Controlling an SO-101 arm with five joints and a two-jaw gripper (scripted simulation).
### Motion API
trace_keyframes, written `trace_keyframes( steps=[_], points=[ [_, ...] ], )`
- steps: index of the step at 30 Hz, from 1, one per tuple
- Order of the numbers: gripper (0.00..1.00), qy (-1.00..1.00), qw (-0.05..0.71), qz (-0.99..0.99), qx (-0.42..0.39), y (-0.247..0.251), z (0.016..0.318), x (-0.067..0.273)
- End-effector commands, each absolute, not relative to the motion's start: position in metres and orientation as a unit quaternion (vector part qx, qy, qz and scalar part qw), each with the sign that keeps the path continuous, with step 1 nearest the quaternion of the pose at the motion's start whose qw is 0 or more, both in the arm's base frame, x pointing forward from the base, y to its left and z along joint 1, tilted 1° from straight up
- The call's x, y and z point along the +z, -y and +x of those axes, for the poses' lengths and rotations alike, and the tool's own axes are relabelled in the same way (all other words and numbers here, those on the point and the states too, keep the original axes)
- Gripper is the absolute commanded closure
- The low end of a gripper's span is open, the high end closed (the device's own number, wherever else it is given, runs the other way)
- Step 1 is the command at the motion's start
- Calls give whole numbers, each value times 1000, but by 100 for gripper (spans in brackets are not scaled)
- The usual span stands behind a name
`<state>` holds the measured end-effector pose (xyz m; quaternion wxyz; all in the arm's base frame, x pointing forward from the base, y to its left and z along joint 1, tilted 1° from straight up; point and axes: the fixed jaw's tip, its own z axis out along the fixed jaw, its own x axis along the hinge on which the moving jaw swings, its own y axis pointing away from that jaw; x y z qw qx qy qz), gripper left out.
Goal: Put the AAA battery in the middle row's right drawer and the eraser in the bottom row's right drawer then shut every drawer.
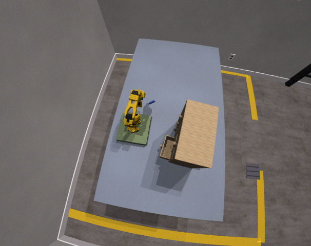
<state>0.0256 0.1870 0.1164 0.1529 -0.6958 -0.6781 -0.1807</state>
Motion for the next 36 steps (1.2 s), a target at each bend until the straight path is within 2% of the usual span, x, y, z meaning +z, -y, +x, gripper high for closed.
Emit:
trace_keyframes(
  steps=[1, 31, 36],
  points=[
    [100, 649, 171, -719, -182, -181, 23, 120],
    [100, 643, 175, -723, -183, -180, 22, 121],
    [100, 594, 163, -764, -194, -175, 46, 121]
  ],
)
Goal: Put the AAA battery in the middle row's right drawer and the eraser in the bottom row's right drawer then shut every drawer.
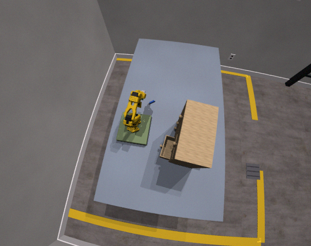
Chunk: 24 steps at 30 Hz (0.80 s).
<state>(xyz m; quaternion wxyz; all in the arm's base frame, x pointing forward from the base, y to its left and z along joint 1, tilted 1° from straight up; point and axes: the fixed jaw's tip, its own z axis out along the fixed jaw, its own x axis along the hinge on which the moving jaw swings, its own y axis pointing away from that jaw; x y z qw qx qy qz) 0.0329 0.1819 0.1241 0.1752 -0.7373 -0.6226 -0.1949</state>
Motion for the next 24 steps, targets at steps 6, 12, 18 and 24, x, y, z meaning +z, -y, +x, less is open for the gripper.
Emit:
trace_keyframes(
  steps=[6, 12, 18, 24],
  points=[
    [100, 532, 147, -808, -206, -166, 73, 121],
    [100, 489, 136, -835, -213, -158, 90, 121],
    [100, 422, 119, -871, -223, -142, 113, 121],
    [100, 352, 101, -901, -232, -122, 134, 121]
  ],
)
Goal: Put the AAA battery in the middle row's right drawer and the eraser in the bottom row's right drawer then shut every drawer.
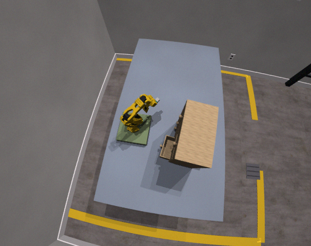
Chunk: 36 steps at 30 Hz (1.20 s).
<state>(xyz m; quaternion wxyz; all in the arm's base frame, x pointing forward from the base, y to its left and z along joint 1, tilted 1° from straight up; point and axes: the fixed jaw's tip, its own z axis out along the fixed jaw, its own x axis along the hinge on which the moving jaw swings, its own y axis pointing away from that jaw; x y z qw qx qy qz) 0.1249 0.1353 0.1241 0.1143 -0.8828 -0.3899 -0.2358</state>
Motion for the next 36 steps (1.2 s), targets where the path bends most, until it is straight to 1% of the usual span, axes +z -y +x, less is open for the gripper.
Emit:
trace_keyframes(
  steps=[1, 5, 13, 20, 22, 29, 36],
  points=[
    [100, 341, 98, -906, -233, -119, 137, 121],
    [100, 317, 92, -914, -236, -111, 143, 121],
    [100, 219, 67, -942, -244, -79, 163, 121],
    [100, 132, 44, -958, -249, -48, 175, 121],
    [100, 132, 44, -958, -249, -48, 175, 121],
    [100, 44, 21, -966, -252, -15, 181, 121],
    [100, -45, -2, -966, -253, 18, 180, 121]
  ],
)
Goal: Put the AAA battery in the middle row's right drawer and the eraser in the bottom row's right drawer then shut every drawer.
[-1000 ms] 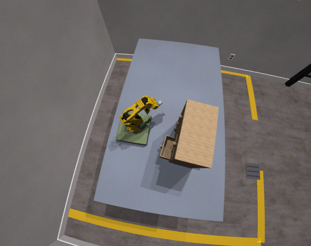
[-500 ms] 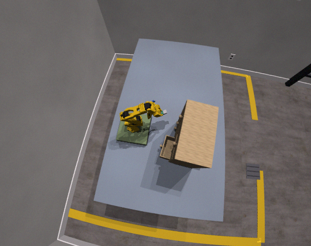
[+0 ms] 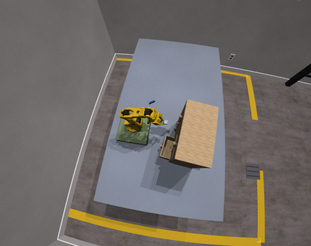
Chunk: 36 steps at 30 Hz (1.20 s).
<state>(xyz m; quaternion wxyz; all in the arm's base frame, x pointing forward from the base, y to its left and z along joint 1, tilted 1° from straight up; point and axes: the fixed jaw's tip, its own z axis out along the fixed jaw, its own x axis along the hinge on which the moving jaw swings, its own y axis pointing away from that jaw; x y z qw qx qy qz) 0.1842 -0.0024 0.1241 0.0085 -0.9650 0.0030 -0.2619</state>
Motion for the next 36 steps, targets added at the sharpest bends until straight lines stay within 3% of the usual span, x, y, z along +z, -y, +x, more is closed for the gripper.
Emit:
trace_keyframes(
  steps=[1, 18, 36],
  points=[
    [100, -57, -5, -966, -253, 23, 180, 121],
    [100, -245, -55, -936, -247, 90, 158, 121],
    [100, -259, -58, -932, -246, 95, 155, 121]
  ],
)
